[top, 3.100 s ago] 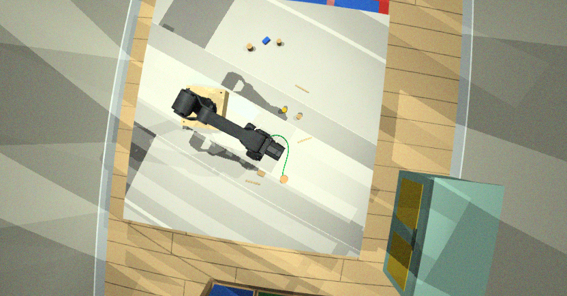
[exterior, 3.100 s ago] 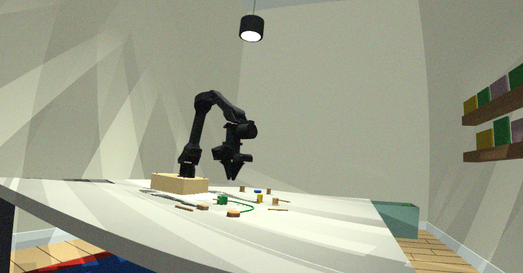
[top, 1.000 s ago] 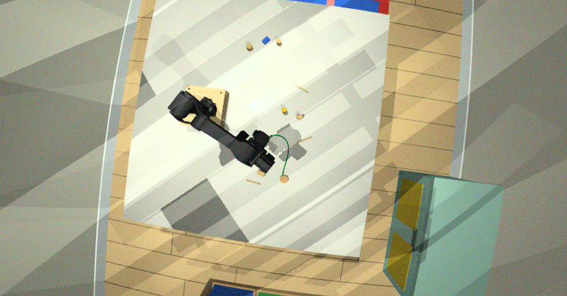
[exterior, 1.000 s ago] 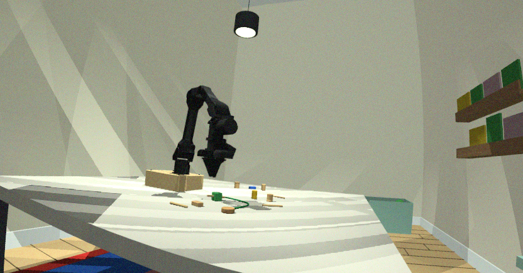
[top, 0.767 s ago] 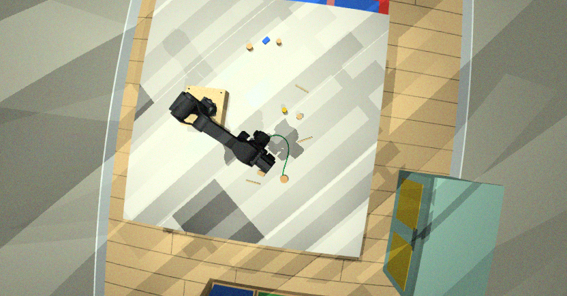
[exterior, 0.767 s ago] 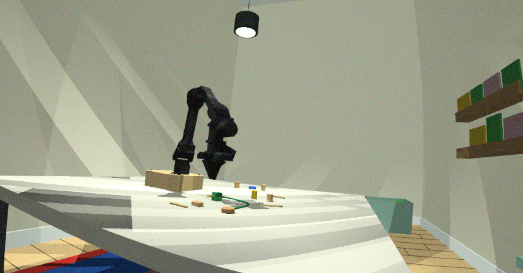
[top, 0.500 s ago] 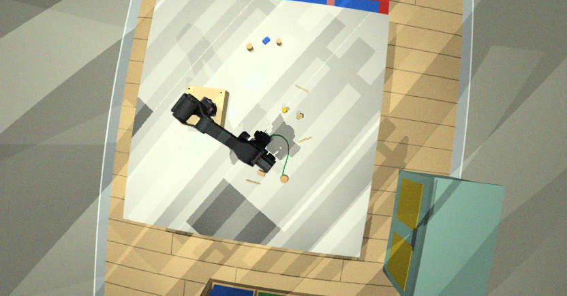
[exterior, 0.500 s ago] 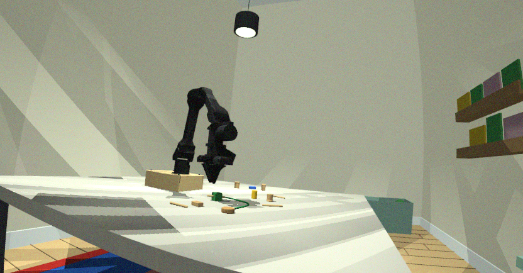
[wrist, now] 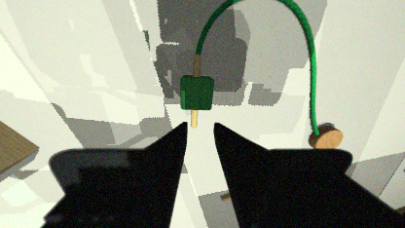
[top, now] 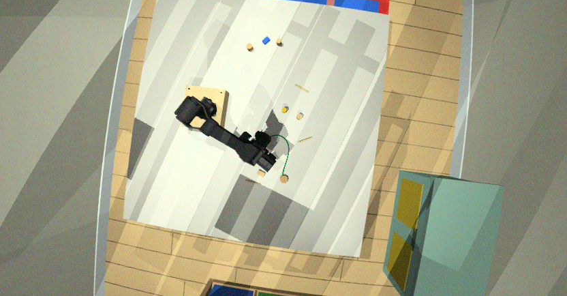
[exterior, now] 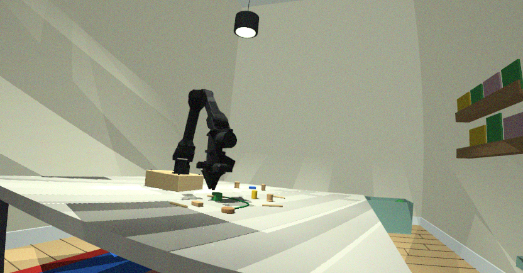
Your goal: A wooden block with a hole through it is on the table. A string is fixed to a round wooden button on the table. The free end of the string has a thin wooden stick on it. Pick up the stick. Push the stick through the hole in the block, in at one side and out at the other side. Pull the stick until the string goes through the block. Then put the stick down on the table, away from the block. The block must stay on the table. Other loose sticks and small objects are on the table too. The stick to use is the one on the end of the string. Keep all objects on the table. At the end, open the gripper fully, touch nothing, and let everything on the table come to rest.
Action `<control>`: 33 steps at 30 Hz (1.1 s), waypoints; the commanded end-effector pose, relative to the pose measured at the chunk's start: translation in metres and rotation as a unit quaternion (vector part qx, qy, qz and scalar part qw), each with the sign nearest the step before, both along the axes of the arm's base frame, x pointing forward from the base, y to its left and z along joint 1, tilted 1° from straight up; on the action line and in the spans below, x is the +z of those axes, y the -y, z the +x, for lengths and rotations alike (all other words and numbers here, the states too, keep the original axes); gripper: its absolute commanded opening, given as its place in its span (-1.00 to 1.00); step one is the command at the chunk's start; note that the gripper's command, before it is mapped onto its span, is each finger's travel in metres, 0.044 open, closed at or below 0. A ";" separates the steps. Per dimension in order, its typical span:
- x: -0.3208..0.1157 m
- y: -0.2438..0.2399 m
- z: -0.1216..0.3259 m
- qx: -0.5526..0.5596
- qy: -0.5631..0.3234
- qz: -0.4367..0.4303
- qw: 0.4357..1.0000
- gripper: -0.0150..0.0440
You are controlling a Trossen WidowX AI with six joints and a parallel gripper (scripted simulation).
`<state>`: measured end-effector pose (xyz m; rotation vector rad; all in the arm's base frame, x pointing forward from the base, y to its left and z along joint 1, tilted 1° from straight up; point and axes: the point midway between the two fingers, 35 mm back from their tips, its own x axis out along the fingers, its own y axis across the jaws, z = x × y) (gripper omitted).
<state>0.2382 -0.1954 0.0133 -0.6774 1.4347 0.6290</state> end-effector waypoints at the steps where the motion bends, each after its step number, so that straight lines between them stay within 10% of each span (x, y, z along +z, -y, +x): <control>1: -0.009 -0.001 -0.002 0.001 -0.006 0.001 1.000 -0.08; 23: -0.031 -0.002 -0.003 0.001 -0.006 0.002 1.000 -0.08; 28: -0.030 -0.003 -0.003 0.002 -0.003 0.003 1.000 -0.49; 33: -0.030 -0.003 -0.003 0.002 -0.003 0.003 1.000 -0.49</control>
